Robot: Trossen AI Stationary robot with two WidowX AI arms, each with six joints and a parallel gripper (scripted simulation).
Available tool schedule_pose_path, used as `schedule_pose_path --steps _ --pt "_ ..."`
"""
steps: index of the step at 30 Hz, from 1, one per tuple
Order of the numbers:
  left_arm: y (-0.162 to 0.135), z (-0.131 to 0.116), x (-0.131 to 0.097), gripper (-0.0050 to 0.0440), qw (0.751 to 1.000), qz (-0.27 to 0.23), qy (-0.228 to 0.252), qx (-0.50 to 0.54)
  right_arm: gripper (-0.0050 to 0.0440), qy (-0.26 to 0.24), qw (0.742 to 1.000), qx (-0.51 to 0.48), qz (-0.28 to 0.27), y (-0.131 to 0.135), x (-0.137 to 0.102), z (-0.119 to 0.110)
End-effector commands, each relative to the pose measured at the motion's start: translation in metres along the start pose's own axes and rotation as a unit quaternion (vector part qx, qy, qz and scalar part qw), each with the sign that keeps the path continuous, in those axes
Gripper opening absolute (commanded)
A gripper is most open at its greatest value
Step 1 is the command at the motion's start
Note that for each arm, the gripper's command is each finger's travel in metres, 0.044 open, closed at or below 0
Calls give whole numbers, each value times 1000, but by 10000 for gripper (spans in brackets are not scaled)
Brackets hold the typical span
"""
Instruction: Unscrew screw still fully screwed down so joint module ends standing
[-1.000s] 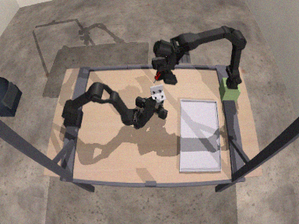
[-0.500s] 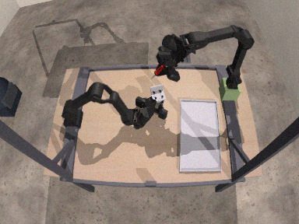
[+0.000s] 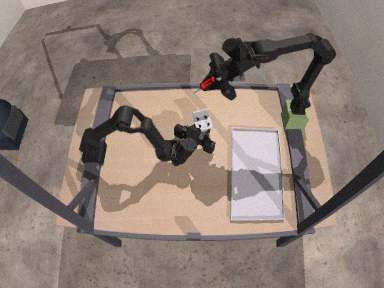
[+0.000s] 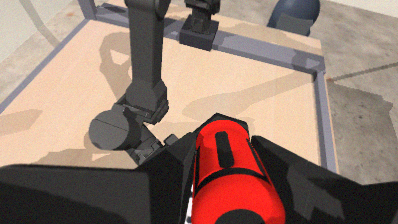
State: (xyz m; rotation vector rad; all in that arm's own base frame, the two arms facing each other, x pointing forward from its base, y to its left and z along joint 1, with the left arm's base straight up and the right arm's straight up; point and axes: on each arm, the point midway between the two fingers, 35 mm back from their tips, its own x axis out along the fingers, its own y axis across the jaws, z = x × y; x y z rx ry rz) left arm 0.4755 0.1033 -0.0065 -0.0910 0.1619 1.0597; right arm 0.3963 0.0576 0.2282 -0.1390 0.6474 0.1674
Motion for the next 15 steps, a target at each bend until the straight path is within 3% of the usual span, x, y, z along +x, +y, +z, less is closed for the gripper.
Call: schedule_pose_path --steps 1,10,15 --pt "-3 11 2 245 1000 -1 -7 -13 130 -49 999 0 -1 0 -20 14" --pt "-3 11 2 245 1000 -1 -7 -13 130 -133 991 0 -9 -1 -47 23" --pt "-3 11 2 245 1000 -1 -7 -13 130 -133 991 0 -9 -1 -47 23"
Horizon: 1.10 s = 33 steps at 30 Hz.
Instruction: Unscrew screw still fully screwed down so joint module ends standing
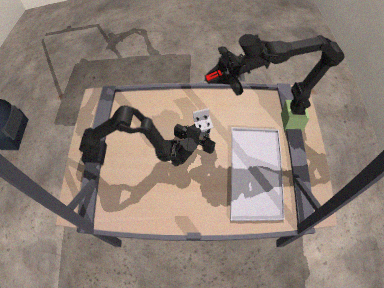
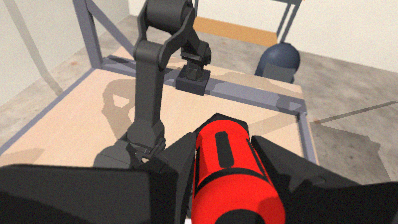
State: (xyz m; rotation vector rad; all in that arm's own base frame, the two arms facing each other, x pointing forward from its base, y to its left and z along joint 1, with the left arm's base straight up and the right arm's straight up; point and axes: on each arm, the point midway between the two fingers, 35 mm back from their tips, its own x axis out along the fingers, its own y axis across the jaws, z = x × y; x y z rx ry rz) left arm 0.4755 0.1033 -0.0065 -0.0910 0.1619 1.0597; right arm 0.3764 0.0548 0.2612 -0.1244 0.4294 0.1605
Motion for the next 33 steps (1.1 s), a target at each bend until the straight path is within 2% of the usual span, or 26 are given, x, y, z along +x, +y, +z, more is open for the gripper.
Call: schedule_pose_path --steps 1,12,17,29,33 --pt "-3 11 2 245 1000 -1 -7 -13 130 -34 999 0 0 0 -12 13" --pt "-3 11 2 245 1000 -1 -7 -13 130 -137 991 0 -9 -1 -47 25" --pt "-3 11 2 245 1000 -1 -7 -13 130 -137 991 0 -9 -1 -47 25" --pt "-3 11 2 245 1000 -1 -7 -13 130 -247 969 1 -19 -2 -89 31" --pt "-3 11 2 245 1000 -1 -7 -13 130 -247 969 1 -19 -2 -89 31"
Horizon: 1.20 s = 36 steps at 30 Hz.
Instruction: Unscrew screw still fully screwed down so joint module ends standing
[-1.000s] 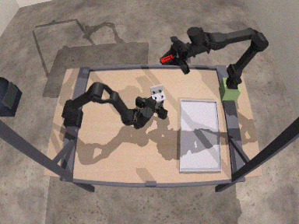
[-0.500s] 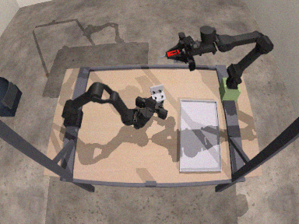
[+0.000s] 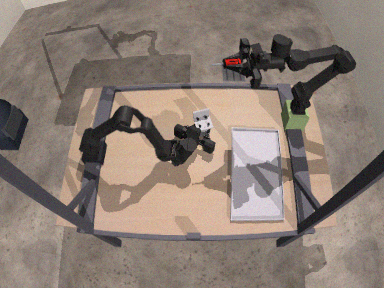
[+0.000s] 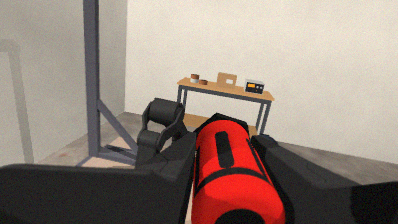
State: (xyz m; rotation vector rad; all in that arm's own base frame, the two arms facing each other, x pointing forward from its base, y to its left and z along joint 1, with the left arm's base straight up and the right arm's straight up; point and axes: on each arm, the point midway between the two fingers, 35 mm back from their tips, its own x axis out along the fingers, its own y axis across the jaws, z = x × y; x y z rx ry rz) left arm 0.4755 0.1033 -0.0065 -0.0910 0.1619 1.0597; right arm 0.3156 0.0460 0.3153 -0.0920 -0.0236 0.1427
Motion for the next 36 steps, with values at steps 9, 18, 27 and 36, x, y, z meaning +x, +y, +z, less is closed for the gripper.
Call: schedule_pose_path --steps 9,18,27,36 --pt "-3 11 2 245 1000 -1 -7 -13 130 -32 994 102 -29 -20 -7 16" --pt "-3 11 2 245 1000 -1 -7 -13 130 -36 987 152 -41 -29 -6 20" --pt "-3 11 2 245 1000 -1 -7 -13 130 -44 962 261 -70 -49 -9 13" --pt "-3 11 2 245 1000 -1 -7 -13 130 -53 947 308 -80 -59 -11 16"
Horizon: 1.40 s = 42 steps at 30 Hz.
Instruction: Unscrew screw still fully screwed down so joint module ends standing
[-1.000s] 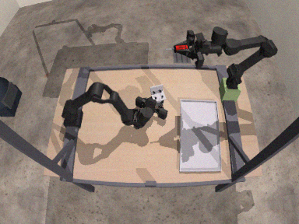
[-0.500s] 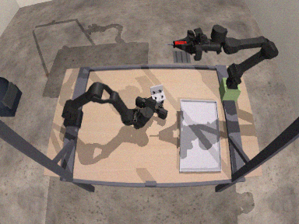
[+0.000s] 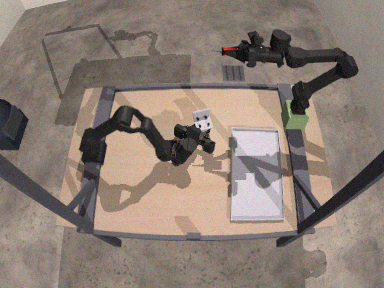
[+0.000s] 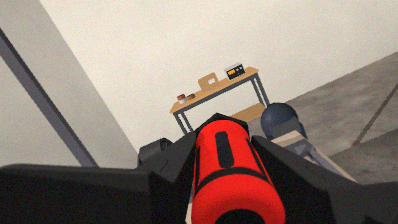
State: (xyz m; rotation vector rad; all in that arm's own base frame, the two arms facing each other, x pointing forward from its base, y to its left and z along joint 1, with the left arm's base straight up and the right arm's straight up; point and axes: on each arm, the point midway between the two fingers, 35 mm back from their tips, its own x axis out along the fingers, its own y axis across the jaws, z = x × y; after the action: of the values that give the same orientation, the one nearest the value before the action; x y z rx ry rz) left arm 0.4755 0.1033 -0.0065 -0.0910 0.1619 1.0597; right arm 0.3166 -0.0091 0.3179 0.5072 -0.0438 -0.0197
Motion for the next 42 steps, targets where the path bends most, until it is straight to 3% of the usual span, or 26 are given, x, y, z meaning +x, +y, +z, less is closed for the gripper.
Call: schedule_pose_path --steps 1,11,16,28,33,35,40,42 --pt "-3 11 2 245 1000 -1 -7 -13 130 -23 999 31 5 4 -3 17" --pt "-3 11 2 245 1000 -1 -7 -13 130 -45 987 154 -21 -15 -4 31" --pt "-3 11 2 245 1000 -1 -7 -13 130 -45 987 154 -21 -15 -4 31" --pt "-3 11 2 245 1000 -1 -7 -13 130 -80 950 298 -44 -39 -8 44" --pt "-3 11 2 245 1000 -1 -7 -13 130 -80 950 298 -43 -39 -8 44" --pt "-3 11 2 245 1000 -1 -7 -13 130 -63 949 298 -78 -53 1 20" --pt "-3 11 2 245 1000 -1 -7 -13 130 -51 946 292 -133 -72 16 -6" --pt "-3 11 2 245 1000 -1 -7 -13 130 -56 943 293 -146 -74 24 -6"
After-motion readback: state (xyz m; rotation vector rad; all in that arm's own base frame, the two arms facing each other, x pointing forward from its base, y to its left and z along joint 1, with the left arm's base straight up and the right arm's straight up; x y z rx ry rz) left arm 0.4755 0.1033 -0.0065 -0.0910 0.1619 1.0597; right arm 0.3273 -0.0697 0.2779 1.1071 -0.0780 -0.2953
